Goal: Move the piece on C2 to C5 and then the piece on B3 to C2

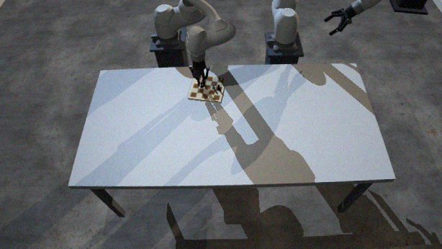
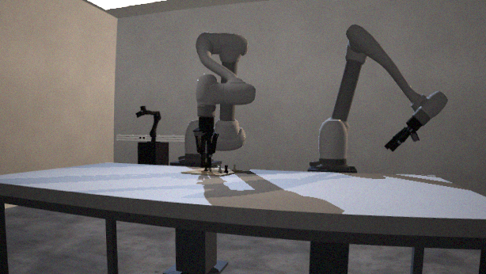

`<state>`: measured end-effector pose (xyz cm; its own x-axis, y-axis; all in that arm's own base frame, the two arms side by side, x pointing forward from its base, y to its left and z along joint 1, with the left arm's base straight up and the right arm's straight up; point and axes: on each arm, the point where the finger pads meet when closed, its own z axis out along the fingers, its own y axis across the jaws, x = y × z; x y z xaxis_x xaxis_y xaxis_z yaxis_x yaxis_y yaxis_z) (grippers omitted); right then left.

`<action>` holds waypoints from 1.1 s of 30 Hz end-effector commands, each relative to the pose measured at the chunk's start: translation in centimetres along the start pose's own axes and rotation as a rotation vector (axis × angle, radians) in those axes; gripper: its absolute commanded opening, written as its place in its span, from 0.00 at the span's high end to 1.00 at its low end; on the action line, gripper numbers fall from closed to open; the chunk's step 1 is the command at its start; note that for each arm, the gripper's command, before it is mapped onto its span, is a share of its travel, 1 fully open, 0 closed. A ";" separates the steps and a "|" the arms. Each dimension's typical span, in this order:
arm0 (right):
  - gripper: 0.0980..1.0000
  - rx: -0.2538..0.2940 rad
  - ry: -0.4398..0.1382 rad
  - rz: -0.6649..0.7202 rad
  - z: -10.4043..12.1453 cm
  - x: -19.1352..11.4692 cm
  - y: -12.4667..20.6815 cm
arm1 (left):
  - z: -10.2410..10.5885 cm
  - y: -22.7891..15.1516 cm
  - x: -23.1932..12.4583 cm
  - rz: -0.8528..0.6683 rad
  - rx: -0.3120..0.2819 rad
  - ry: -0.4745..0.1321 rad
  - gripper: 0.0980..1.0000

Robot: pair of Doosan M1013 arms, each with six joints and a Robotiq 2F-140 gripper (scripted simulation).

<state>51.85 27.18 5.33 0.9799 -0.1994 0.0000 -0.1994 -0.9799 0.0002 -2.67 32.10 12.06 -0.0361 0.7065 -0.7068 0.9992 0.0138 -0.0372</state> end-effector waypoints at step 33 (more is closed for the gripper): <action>0.78 0.001 0.001 0.000 -6.6 0.0 0.0 | 0.0 0.0 0.0 0.000 0.000 0.001 0.00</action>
<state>51.85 27.18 10.95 0.9799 -0.1994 0.0004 -0.1994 -0.9799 -0.0001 -2.67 32.10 12.06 -0.0361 0.7065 -0.7068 0.9992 0.0138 -0.0372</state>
